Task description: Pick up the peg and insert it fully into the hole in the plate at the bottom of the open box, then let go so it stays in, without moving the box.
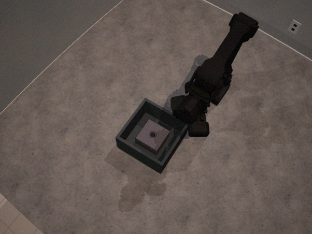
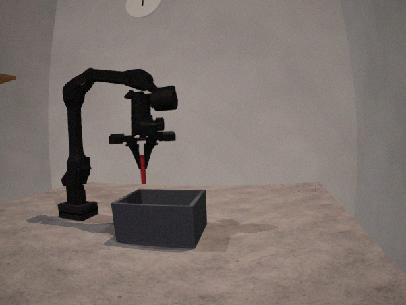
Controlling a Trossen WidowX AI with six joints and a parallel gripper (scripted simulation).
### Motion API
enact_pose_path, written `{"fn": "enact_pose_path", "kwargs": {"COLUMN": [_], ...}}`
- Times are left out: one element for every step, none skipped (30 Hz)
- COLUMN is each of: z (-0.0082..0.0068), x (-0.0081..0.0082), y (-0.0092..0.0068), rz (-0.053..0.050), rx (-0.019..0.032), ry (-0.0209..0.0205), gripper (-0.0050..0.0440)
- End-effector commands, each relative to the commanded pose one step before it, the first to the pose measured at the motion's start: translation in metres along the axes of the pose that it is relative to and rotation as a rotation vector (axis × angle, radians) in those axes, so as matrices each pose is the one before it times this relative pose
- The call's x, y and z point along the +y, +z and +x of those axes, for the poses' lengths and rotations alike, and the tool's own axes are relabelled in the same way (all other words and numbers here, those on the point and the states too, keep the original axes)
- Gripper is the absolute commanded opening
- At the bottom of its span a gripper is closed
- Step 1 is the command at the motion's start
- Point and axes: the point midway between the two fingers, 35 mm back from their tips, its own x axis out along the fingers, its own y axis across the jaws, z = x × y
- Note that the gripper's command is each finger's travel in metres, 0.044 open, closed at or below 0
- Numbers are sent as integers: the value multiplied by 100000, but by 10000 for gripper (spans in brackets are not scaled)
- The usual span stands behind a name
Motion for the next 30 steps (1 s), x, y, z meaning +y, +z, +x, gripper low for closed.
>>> {"fn": "enact_pose_path", "kwargs": {"z": [-157,-36,-34,-31,-29,-26,-24,-21,-19,-17,0,0,-14,-12,-10,-7,-5,-3,-1,2,4,6,8,10,12,14,16,0,0,18], "x": [378,89,85,81,77,73,69,65,61,57,0,0,53,49,45,40,36,32,28,24,20,16,12,8,5,1,-3,0,0,-7], "y": [1140,317,318,320,321,322,324,325,326,326,0,0,327,328,328,329,330,330,330,331,331,331,331,331,331,331,331,0,0,331], "rz": [-55,0,0,0,0,0,0,0,0,0,0,0,0,0,0,0,0,0,0,0,0,0,0,0,0,0,0,0,0,0], "rx": [394,-5,-4,-4,-4,-3,-3,-3,-2,-2,0,0,-2,-1,-1,-1,-1,0,0,0,1,1,1,1,2,2,2,0,0,2], "ry": [64,-2,-2,-2,-2,-2,-2,-2,-2,-1,0,0,-1,-1,-1,-1,-1,0,0,0,0,0,0,1,1,1,1,0,0,1], "gripper": [0,0,0,0,0,0,0,0,0,0,0,0,0,0,0,0,0,0,0,0,0,0,0,0,0,0,0,0,0,0]}}
